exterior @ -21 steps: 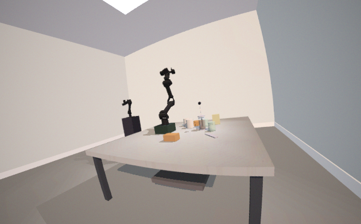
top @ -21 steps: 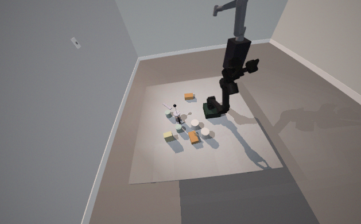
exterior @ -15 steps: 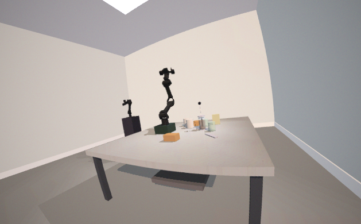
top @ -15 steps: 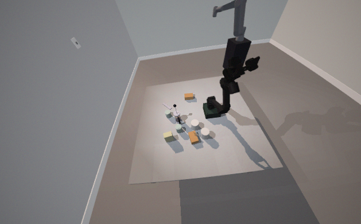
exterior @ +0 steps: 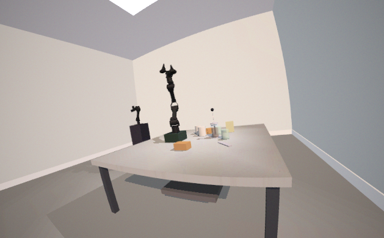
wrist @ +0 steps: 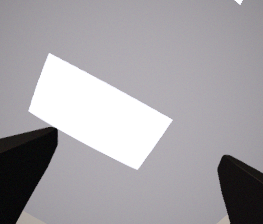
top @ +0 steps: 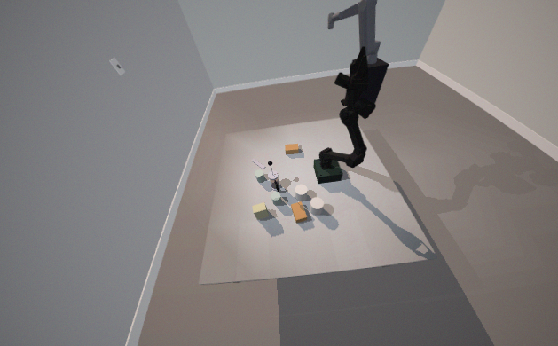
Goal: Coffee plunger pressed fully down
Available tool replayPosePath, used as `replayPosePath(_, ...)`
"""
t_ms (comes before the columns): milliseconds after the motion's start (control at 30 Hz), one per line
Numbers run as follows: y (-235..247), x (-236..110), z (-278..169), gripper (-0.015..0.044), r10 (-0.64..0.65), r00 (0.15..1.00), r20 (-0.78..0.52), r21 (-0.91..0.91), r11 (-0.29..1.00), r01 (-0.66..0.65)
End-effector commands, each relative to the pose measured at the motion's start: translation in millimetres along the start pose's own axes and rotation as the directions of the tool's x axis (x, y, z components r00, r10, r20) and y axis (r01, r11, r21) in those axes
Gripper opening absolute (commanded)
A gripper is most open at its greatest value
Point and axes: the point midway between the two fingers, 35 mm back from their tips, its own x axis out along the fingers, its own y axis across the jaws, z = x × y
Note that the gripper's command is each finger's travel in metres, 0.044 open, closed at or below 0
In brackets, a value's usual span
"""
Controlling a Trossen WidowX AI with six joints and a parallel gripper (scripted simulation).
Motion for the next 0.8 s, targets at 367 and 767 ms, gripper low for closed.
replayPosePath(367, 106, -65, 199, 0.044, 0.199, 0.759, 0.619, 0.706, 0.283, -0.65)
replayPosePath(767, 59, -183, 328, 0.044, -0.01, 0.321, 0.947, 0.262, -0.558, -0.788)
